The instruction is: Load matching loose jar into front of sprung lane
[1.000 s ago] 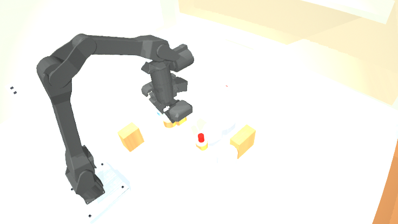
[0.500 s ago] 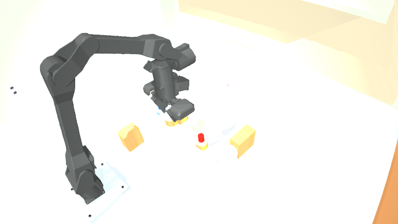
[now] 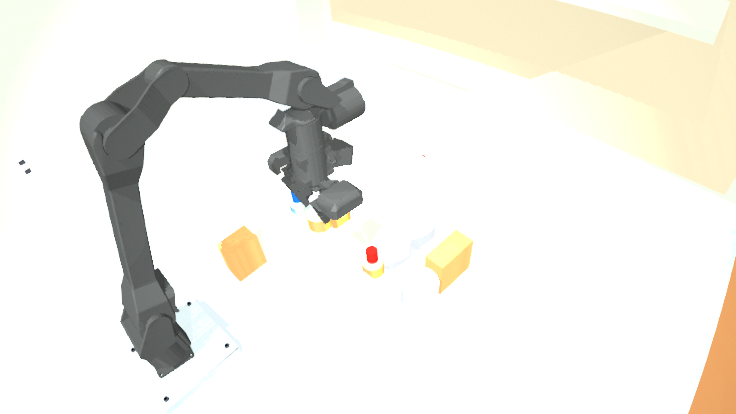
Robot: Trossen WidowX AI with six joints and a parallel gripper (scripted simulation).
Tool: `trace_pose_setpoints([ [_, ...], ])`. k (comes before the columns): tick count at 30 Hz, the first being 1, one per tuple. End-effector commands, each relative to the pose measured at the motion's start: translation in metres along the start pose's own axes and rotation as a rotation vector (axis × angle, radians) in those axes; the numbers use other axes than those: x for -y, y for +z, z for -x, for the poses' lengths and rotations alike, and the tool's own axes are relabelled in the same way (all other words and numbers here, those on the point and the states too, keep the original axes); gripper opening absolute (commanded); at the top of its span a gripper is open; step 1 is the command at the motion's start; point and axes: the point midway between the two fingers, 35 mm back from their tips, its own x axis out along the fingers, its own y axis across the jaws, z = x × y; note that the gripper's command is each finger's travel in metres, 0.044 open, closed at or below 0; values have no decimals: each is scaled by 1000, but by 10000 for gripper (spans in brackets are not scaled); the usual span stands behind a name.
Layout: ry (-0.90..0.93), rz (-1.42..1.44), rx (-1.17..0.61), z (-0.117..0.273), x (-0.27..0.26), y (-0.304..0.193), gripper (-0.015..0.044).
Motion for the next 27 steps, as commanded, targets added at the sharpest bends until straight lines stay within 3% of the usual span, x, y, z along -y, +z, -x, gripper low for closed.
trace_pose_setpoints([
  [1, 3, 8, 32, 6, 0, 10, 0],
  [27, 3, 8, 32, 7, 0, 14, 0],
])
